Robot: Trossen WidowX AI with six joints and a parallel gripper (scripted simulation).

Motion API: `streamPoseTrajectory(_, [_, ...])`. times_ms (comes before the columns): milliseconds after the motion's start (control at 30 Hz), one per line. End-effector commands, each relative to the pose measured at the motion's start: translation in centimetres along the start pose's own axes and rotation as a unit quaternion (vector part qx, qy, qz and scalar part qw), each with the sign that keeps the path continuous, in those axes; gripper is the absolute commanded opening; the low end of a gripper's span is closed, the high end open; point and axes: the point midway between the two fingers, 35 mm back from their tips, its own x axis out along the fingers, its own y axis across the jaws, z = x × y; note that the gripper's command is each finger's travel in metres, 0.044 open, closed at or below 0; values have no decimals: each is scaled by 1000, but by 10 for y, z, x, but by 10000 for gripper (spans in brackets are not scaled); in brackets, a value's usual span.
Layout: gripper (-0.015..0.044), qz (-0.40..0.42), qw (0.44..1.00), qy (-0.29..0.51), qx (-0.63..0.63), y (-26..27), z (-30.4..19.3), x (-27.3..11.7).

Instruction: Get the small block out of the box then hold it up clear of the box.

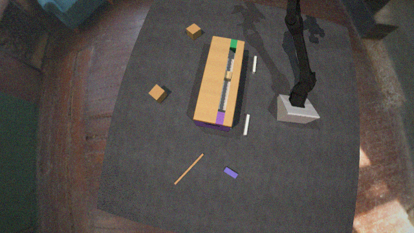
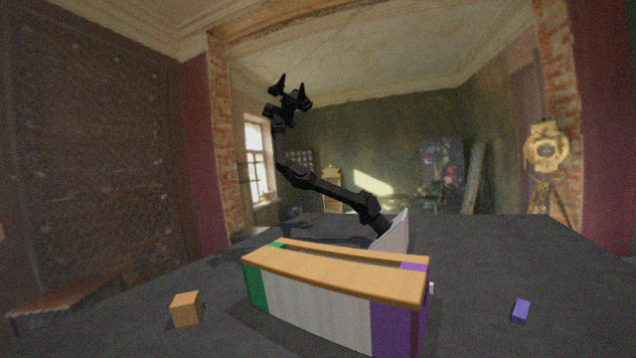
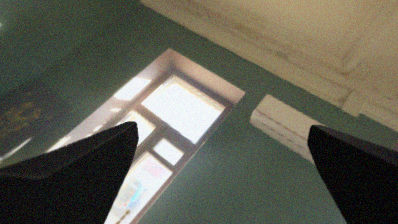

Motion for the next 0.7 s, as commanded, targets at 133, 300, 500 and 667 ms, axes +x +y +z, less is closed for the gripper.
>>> streamPoseTrajectory(133, [400, -14, 999, 32, 33, 8, 7, 11])
streamPoseTrajectory(300, [400, -15, 995, 65, 79, 32, 23, 29])
streamPoseTrajectory(500, [400, -22, 981, 136, 138, 69, 20, 70])
streamPoseTrajectory(667, [400, -21, 965, 180, 190, 101, 15, 99])
